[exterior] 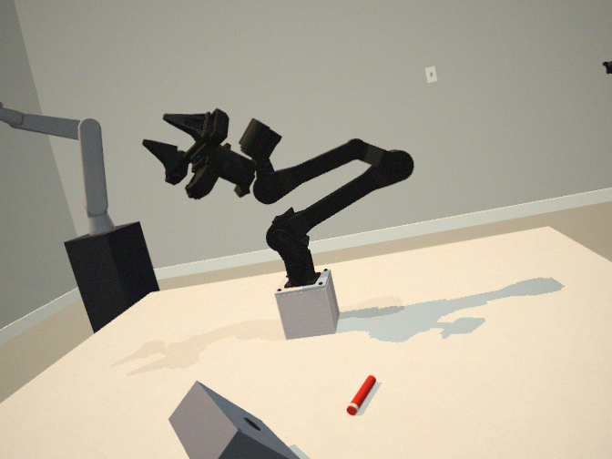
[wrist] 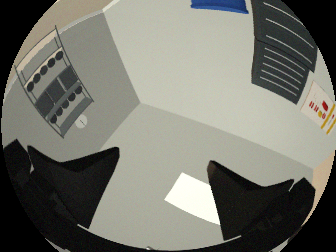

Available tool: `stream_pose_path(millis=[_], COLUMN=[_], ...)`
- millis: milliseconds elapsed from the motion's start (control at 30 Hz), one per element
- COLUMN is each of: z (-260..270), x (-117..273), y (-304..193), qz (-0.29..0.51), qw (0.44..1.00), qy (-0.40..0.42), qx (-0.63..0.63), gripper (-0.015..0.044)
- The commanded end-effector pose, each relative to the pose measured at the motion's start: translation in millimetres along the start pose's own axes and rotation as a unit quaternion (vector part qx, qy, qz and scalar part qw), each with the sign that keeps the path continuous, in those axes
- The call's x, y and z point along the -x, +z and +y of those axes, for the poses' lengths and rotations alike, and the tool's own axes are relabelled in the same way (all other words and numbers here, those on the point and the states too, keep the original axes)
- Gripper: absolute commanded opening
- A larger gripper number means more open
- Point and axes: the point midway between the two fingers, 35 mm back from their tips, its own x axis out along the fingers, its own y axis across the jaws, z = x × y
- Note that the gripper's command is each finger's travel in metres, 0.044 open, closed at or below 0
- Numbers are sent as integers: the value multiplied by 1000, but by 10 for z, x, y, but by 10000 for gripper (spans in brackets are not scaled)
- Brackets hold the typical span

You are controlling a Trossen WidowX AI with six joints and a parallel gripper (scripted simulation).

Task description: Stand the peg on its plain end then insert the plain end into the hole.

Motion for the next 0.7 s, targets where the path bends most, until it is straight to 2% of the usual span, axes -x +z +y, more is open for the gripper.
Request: stream_pose_path(millis=[0, 33, 333, 667], z=[2, 7, 86, 136], x=[-3, -13, -180, -361], y=[2, 9, 164, 413], qz=[-1, -3, -43, -92], qw=[1000, 1000, 987, 944], qy=[0, 1, 20, 53], qx=[-3, -11, -156, -312], gripper=[426, 440, 440, 440])
